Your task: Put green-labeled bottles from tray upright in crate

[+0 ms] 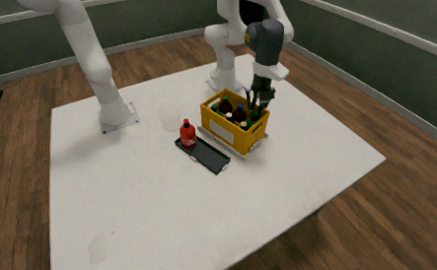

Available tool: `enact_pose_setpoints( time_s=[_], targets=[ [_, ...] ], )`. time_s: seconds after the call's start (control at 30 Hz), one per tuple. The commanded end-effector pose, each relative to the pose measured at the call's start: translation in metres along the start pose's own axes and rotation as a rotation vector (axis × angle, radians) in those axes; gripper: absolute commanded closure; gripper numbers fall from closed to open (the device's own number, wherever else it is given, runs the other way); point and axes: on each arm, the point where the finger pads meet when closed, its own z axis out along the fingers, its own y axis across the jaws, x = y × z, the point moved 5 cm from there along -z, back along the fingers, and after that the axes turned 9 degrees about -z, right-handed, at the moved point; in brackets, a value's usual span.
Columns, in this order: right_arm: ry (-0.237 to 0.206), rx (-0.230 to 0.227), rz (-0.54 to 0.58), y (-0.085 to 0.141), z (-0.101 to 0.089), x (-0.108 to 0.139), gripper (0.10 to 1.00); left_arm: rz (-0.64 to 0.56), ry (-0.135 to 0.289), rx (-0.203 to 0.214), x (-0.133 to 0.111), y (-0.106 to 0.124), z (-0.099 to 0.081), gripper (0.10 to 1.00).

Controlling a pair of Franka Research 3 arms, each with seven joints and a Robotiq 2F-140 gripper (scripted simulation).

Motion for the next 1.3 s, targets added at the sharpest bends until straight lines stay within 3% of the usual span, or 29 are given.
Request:
enact_pose_setpoints(
  time_s=[0.0, 1.2, 1.23, 1.27],
  targets=[
    [0.0, 0.004, -0.004, -0.0004, -0.0002, 0.0007, 0.098, 0.003, 0.014, -0.004, 0.0037, 0.0014, -0.0035, 0.999],
    [0.0, 0.004, -0.004, -0.0004, -0.0002, 0.0007, 0.098, 0.003, 0.014, -0.004, 0.0037, 0.0014, -0.0035, 0.999],
    [0.0, 0.004, -0.004, -0.0004, -0.0002, 0.0007, 0.098, 0.003, 0.014, -0.004, 0.0037, 0.0014, -0.0035, 0.656],
    [0.0, 0.004, -0.004, -0.0004, -0.0002, 0.0007, 0.098, 0.003, 0.014, -0.004, 0.0037, 0.0014, -0.0035, 0.656]
  ],
)
